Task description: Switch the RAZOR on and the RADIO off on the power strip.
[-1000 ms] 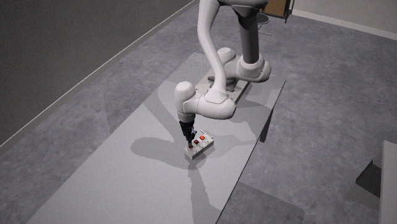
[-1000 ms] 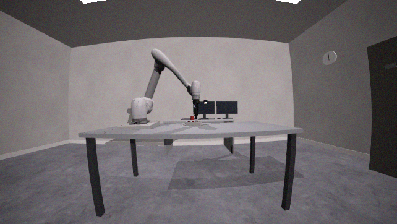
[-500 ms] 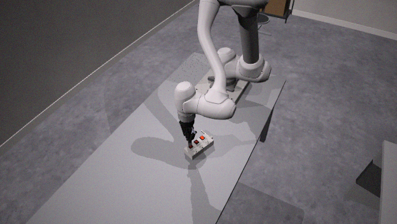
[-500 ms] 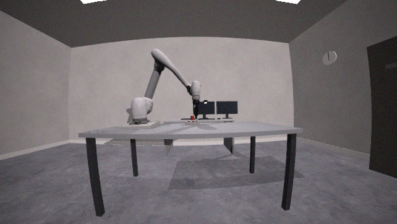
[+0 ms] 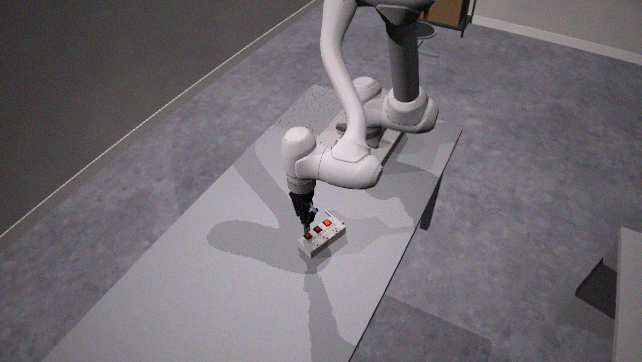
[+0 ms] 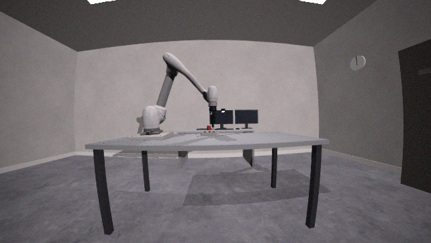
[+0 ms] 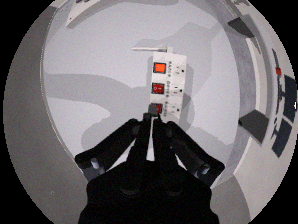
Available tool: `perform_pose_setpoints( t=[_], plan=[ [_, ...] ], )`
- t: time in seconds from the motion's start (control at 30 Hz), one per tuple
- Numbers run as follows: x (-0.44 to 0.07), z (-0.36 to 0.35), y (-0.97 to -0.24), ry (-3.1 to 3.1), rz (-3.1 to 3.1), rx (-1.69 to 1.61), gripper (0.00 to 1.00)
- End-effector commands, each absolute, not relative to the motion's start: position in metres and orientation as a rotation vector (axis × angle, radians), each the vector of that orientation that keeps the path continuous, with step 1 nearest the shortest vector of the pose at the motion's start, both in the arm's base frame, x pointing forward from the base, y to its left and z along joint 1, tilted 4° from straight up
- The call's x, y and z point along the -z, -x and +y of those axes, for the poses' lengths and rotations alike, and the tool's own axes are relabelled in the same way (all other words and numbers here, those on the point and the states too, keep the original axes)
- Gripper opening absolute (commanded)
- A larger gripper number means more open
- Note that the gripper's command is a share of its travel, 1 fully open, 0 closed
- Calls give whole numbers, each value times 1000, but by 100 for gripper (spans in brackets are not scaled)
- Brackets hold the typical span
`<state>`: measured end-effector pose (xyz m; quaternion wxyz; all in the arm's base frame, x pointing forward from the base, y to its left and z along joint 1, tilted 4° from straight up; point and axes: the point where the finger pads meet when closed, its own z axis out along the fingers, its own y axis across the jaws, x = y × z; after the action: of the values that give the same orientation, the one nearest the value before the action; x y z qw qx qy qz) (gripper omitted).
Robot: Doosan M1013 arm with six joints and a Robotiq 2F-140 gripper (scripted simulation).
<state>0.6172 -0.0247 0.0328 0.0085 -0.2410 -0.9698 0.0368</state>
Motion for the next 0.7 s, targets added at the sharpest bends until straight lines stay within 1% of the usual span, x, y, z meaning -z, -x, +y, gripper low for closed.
perform_pose_setpoints(
  t=[0.0, 0.23, 0.67],
  plan=[
    [-41, -24, -618, 753, -3030, -115, 0],
    [-54, -23, -618, 753, -3030, -115, 0],
    [-55, -23, -618, 753, -3030, -115, 0]
  ],
)
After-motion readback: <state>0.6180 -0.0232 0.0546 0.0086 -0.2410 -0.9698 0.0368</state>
